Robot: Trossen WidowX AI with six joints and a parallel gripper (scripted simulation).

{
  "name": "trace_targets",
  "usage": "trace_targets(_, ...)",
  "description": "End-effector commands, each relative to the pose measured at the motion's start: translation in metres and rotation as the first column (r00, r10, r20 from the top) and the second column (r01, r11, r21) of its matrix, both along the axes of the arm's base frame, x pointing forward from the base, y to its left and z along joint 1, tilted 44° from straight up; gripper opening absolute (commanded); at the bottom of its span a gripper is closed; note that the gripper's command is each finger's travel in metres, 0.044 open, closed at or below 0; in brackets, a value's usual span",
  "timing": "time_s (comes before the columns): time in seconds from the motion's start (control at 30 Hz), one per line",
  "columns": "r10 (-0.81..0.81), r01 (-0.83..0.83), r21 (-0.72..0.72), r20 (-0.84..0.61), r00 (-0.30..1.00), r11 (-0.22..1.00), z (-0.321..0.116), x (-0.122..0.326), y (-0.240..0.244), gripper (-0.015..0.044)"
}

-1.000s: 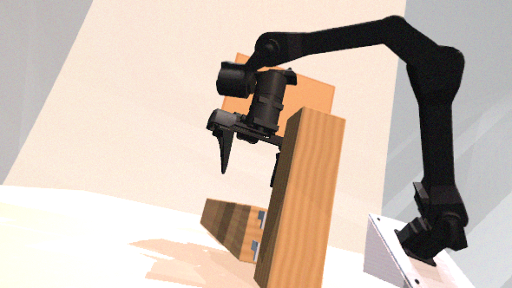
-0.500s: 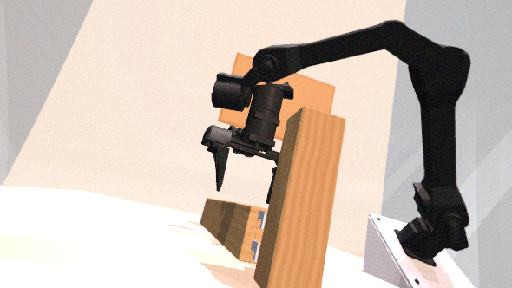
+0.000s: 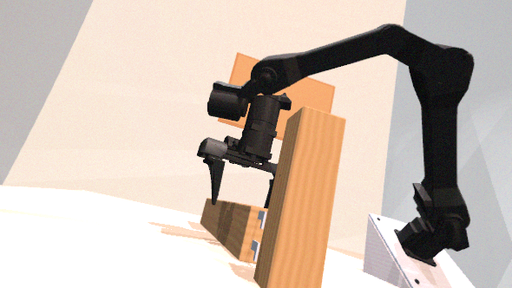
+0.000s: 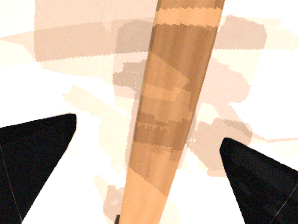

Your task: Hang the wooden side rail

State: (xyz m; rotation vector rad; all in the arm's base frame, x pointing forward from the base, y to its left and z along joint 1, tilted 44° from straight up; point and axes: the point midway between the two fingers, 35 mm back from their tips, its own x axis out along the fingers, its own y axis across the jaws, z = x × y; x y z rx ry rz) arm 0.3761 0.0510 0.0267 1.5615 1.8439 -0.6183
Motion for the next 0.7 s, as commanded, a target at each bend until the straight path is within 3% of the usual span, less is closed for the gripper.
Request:
trace_targets(0.0, -0.006, 0.006, 0.005, -0.01, 1.0, 1.0, -0.007, -0.002, 0.005, 0.044)
trace_targets(0.67, -0.005, 0.005, 0.008, -0.01, 1.0, 1.0, -0.028, -0.007, 0.026, 0.044)
